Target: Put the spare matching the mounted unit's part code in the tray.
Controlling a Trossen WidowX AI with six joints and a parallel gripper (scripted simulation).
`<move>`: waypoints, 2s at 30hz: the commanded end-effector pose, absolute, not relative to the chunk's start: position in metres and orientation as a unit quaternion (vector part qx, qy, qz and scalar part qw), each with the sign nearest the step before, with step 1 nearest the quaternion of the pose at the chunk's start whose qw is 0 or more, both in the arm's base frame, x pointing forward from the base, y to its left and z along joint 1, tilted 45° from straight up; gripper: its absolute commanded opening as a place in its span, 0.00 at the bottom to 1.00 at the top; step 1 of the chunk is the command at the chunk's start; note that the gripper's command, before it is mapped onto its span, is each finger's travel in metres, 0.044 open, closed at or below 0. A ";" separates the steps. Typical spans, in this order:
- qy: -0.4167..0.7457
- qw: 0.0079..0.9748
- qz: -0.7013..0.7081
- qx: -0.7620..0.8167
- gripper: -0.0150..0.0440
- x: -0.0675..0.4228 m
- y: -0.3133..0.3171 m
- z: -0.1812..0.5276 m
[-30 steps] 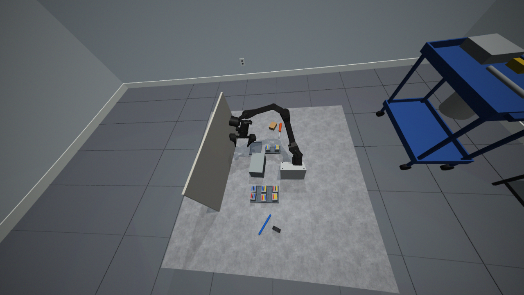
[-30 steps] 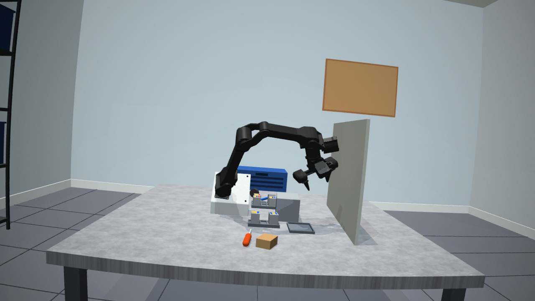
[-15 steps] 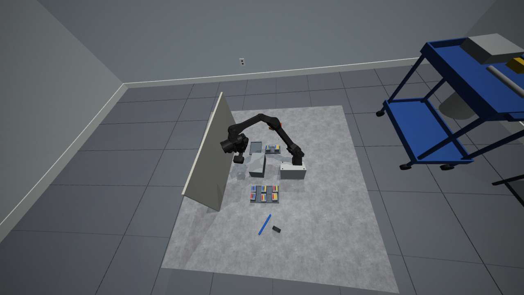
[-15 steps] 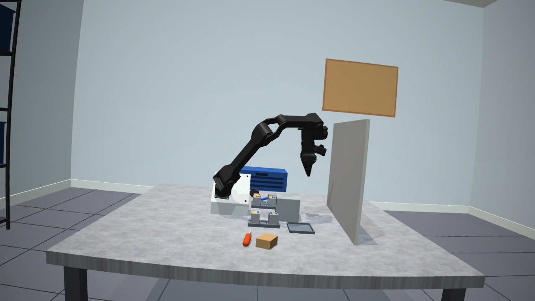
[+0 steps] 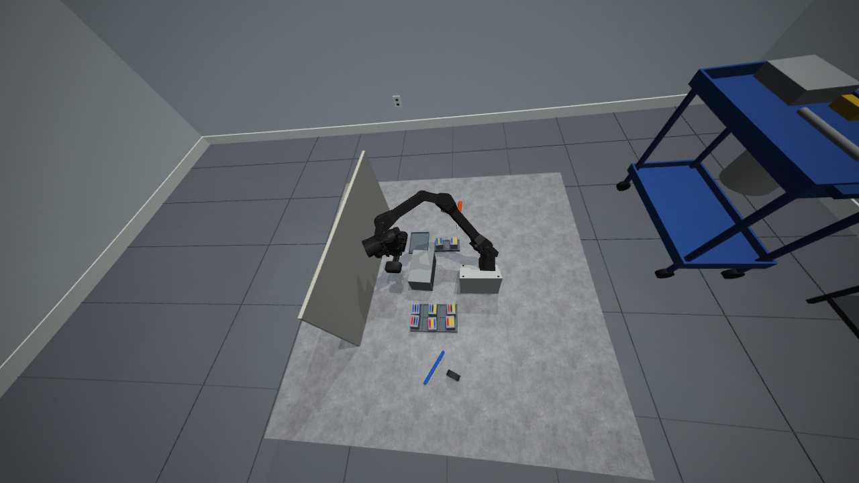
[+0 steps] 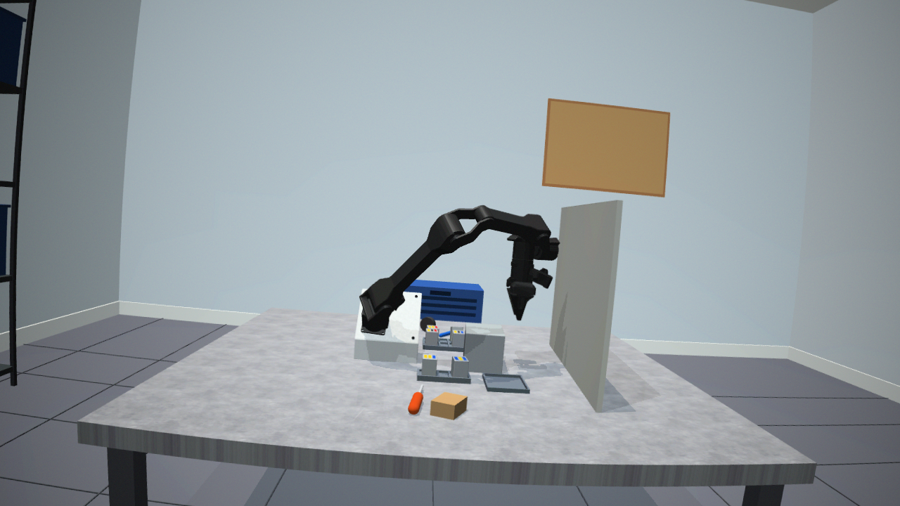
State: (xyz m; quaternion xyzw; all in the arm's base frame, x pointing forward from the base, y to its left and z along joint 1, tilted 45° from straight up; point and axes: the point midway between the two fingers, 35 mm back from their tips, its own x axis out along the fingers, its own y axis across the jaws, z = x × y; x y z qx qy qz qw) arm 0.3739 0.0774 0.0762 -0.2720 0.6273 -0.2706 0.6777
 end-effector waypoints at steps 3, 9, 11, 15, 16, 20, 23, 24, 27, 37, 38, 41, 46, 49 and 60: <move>0.626 0.680 -0.266 -0.272 1.00 0.374 0.080 0.078; 0.612 0.694 -0.295 -0.239 1.00 0.363 0.071 0.093; 0.592 0.709 -0.332 -0.193 1.00 0.348 0.060 0.113; 0.543 0.730 -0.402 -0.098 1.00 0.313 0.036 0.145; 0.530 0.734 -0.419 -0.074 1.00 0.303 0.030 0.152; 0.471 0.739 -0.481 0.024 1.00 0.263 0.006 0.172; 0.422 0.735 -0.522 0.097 1.00 0.231 -0.011 0.181; 0.405 0.732 -0.534 0.121 1.00 0.221 -0.017 0.183; 0.351 0.718 -0.569 0.193 1.00 0.189 -0.033 0.184; 0.284 0.693 -0.603 0.274 0.96 0.153 -0.051 0.178; 0.284 0.693 -0.605 0.273 0.91 0.154 -0.053 0.176; 0.281 0.688 -0.614 0.266 0.78 0.154 -0.065 0.163; 0.278 0.683 -0.624 0.258 0.76 0.154 -0.077 0.151; 0.279 0.683 -0.624 0.258 0.76 0.154 -0.077 0.151; 0.282 0.681 -0.623 0.261 0.76 0.157 -0.086 0.139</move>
